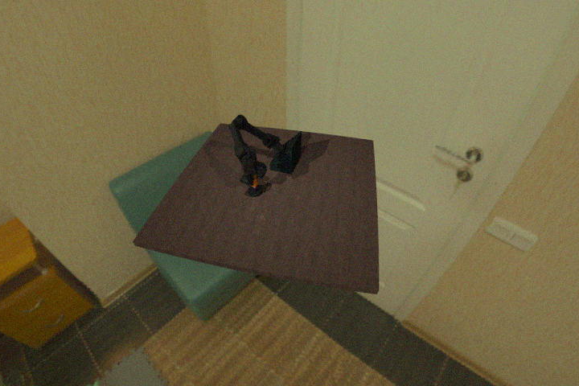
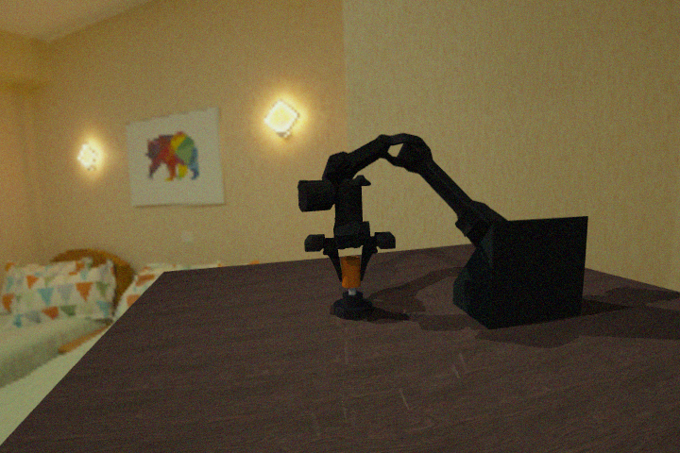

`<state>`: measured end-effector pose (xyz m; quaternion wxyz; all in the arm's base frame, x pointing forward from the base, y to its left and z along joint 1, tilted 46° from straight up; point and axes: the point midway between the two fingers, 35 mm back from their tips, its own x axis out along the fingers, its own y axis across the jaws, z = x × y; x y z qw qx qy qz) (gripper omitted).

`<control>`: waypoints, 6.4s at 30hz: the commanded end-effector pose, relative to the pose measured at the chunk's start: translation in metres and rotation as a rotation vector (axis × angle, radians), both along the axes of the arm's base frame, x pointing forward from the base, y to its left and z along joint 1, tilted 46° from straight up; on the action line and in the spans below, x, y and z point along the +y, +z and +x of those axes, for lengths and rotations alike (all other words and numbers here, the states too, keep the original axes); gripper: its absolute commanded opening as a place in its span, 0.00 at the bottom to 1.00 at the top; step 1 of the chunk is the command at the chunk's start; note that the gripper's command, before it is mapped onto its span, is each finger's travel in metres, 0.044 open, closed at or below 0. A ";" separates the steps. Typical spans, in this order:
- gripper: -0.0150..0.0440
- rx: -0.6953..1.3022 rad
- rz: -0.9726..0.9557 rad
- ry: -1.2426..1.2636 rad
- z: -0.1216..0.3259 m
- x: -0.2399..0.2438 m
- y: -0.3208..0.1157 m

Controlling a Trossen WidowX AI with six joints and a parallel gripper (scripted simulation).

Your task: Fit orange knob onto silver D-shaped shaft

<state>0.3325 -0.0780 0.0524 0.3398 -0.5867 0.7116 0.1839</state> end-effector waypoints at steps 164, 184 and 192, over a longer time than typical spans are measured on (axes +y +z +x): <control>0.25 0.151 0.017 0.150 0.002 0.002 -0.001; 0.25 0.151 0.017 0.150 -0.001 0.000 -0.001; 0.25 0.151 0.017 0.150 -0.003 0.003 -0.002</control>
